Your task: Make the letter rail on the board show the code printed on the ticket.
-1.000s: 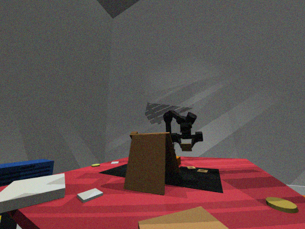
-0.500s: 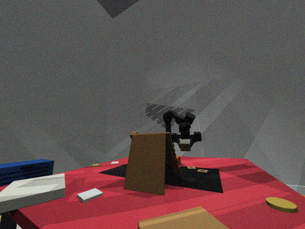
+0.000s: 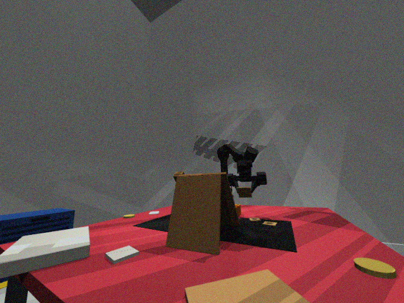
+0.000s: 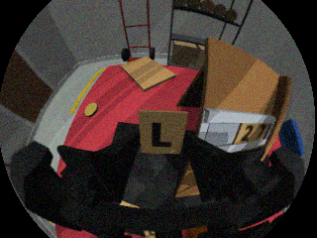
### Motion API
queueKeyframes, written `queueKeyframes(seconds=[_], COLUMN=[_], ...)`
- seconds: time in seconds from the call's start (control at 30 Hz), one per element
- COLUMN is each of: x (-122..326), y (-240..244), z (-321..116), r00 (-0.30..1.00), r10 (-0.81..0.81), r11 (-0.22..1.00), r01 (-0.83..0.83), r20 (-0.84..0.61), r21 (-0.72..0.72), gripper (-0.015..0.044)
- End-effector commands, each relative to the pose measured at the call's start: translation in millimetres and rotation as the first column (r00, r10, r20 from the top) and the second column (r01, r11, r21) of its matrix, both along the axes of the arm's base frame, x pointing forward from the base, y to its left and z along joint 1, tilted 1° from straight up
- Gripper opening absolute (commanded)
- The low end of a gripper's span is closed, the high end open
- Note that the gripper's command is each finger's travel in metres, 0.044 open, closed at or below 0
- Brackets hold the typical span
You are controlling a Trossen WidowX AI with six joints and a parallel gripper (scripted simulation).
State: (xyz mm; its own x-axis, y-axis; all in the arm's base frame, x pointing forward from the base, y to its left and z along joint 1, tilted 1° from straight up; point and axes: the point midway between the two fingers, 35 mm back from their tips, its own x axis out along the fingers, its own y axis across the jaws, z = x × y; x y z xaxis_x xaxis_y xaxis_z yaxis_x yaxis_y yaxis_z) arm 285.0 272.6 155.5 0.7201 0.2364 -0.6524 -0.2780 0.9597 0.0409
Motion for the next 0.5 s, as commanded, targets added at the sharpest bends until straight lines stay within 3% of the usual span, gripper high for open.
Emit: queueKeyframes(seconds=[0.0,0.47], x=[-0.1,2.0], y=[-1.9,-8.7], z=[-1.8,-2.1], r00=[1.000,1.000], r10=[0.006,0.006], r11=[1.000,1.000], r01=[-0.006,-0.006], r20=[-0.003,-0.002], r21=[-0.006,-0.006], gripper=[0.0000,0.0000])
